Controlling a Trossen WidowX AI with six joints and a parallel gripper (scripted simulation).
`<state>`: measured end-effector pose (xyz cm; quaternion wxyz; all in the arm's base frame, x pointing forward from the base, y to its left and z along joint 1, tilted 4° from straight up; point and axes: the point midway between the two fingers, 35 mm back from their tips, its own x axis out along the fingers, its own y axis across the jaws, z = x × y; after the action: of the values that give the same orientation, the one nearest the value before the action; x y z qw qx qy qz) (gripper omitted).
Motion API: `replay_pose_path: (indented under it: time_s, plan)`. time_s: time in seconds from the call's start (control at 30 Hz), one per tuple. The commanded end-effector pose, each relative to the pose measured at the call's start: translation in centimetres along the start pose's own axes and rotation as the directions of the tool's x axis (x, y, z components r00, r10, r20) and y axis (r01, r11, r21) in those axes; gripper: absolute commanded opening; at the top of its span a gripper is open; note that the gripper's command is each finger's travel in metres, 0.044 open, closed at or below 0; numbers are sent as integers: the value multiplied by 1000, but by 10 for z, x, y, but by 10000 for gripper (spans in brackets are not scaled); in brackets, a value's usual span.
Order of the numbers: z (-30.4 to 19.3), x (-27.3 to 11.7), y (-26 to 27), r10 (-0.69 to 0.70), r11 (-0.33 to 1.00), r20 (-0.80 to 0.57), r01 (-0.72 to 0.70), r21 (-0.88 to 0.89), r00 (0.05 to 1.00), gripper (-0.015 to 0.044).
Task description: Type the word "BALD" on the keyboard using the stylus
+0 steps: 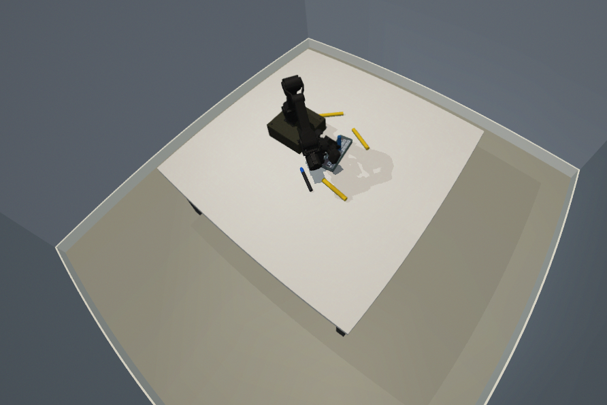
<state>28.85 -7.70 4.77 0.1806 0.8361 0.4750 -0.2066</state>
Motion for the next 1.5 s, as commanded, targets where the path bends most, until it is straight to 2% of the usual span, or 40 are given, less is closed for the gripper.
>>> replay_pose_path:
  time_s: [0.0,0.07,0.1,1.47]
  plan:
    - [3,2,-1,0,1000,-3,0,8,1000,26]
    - [4,3,-1,0,1000,-3,0,8,1000,79]
    - [4,3,-1,0,1000,-3,0,8,1000,81]
    - [20,12,-1,0,1000,-3,1,8,1000,81]
